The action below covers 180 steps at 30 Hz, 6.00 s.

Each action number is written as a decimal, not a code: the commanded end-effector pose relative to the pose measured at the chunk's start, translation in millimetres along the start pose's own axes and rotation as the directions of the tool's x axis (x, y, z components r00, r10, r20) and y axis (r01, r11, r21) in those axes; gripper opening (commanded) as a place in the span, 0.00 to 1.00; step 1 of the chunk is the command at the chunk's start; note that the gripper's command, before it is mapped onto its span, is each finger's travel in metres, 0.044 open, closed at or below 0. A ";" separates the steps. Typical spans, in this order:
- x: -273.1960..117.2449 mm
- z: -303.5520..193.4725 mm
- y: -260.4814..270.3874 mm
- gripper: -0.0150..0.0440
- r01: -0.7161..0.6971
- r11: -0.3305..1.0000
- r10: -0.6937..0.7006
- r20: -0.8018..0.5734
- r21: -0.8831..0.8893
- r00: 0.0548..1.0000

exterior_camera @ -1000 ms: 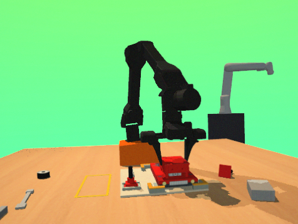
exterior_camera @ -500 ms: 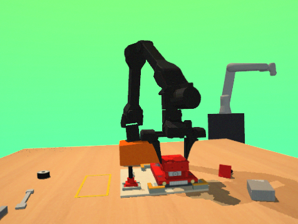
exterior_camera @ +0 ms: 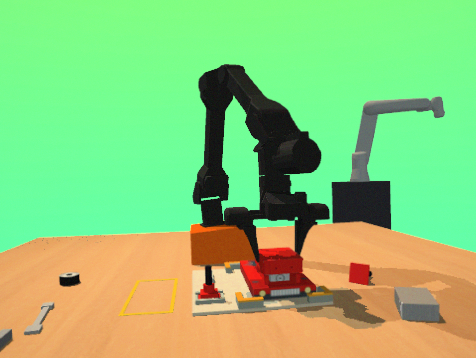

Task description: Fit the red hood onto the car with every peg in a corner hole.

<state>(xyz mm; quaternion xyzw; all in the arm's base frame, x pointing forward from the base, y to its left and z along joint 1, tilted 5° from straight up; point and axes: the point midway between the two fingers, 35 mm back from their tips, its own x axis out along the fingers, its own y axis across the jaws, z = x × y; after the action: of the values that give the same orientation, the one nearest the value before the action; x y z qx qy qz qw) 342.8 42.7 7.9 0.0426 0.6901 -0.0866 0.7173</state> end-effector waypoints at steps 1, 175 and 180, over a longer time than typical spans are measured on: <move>1.2 -1.4 -0.4 0.25 0.001 1.000 -0.001 -0.001 0.004 1.000; -54.0 0.8 0.7 1.00 0.009 1.000 -0.009 -0.016 0.004 1.000; -54.0 0.8 0.7 1.00 0.009 1.000 -0.009 -0.016 0.004 1.000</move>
<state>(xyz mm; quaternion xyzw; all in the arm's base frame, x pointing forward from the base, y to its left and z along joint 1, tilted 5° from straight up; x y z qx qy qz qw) 341.3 47.1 61.0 0.0409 0.6968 -0.0882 0.7106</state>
